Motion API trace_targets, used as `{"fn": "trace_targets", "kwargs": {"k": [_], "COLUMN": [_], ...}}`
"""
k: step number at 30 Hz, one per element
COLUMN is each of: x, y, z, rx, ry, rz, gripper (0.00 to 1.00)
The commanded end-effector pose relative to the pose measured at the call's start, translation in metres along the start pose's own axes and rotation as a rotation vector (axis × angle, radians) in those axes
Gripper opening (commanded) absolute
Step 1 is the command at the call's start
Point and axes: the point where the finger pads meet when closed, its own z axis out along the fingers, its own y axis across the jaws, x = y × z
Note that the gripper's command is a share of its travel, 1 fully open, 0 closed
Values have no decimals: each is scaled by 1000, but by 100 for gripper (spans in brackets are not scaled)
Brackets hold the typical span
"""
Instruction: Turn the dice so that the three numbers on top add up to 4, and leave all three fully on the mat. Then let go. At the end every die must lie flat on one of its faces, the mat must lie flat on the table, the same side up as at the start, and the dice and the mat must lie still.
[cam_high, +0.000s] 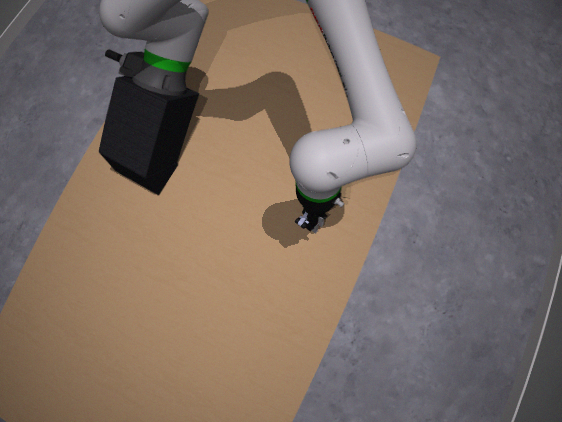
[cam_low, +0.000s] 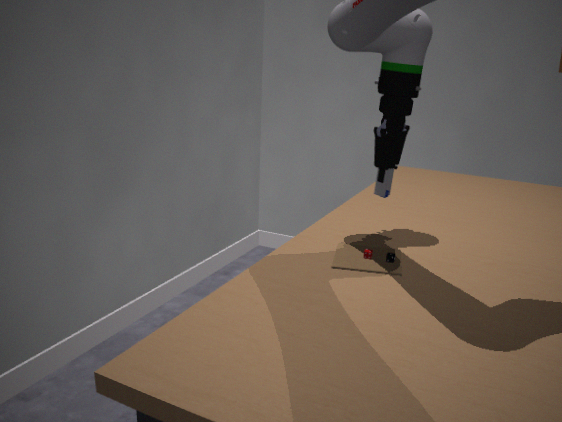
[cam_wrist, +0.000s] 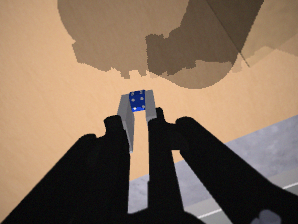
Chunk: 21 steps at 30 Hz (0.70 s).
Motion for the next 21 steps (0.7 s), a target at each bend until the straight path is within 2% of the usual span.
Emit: {"fn": "trace_targets", "kwargs": {"k": [1,3,4,8,12,13,14,18,20,21], "x": [4,4,6,8,12,12,13,16,16,16], "y": [-1,-1,-1,-2,1,1,2,2,2,2], "z": [1,1,1,1,3,3,4,5,5,5], "rx": [6,6,6,10,-6,-6,-10,-10,-10,-8], "ry": [-169,-169,-240,-319,-442,-445,-492,-585,-585,-615], "rz": [1,1,1,4,-4,-4,-5,-5,-5,-4], "gripper": [7,7,7,7,7,7,7,7,7,7]}}
